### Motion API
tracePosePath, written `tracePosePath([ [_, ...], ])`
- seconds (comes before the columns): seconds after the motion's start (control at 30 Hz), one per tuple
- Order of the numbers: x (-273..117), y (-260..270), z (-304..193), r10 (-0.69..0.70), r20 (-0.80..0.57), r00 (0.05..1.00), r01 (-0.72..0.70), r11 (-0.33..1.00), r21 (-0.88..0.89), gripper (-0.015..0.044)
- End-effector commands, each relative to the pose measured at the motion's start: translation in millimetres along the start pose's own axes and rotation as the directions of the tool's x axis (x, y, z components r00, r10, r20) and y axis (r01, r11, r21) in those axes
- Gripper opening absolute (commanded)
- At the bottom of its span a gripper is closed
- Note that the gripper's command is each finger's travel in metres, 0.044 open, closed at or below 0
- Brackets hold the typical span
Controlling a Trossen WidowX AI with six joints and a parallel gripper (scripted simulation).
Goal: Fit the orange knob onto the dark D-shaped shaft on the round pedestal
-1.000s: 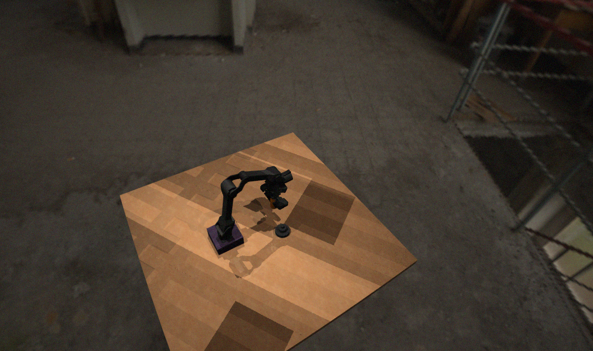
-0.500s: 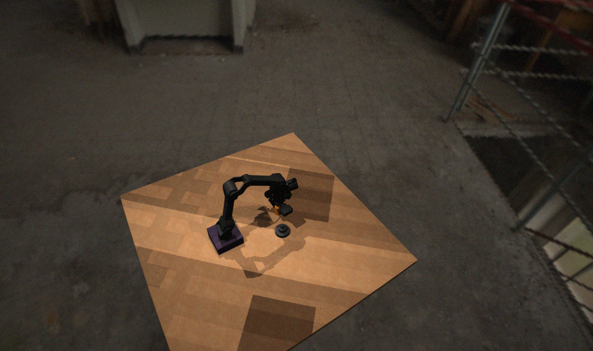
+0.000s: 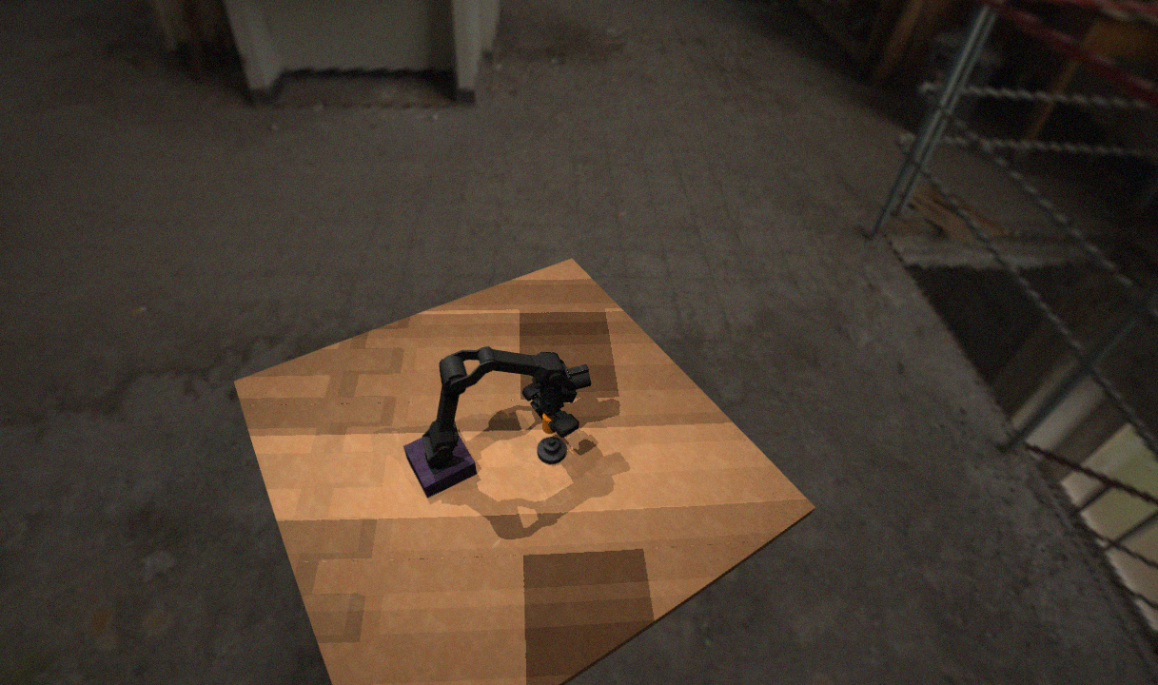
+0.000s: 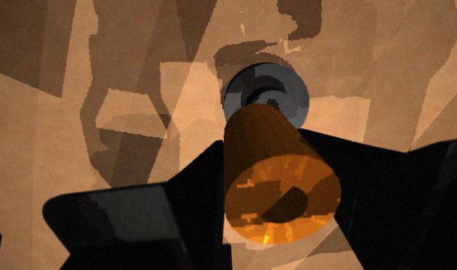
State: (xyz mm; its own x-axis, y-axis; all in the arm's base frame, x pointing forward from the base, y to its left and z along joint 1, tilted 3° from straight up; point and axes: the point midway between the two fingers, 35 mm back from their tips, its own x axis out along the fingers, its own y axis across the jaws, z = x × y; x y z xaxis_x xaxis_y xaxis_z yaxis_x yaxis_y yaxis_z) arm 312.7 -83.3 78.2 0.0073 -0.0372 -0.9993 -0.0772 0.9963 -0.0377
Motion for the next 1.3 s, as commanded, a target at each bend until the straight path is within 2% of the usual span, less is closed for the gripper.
tracePosePath([
  [0.0,5,-13,-4,-0.008,-0.01,1.0,0.008,1.0,-0.005,0.0],
  [0.27,10,-20,-7,-0.01,-0.012,1.0,0.01,1.0,-0.005,0.0],
  [0.53,32,-20,-7,-0.01,-0.012,1.0,0.01,1.0,-0.005,0.0],
  [1.27,32,-21,-7,-0.01,-0.012,1.0,0.01,1.0,0.001,0.0],
])
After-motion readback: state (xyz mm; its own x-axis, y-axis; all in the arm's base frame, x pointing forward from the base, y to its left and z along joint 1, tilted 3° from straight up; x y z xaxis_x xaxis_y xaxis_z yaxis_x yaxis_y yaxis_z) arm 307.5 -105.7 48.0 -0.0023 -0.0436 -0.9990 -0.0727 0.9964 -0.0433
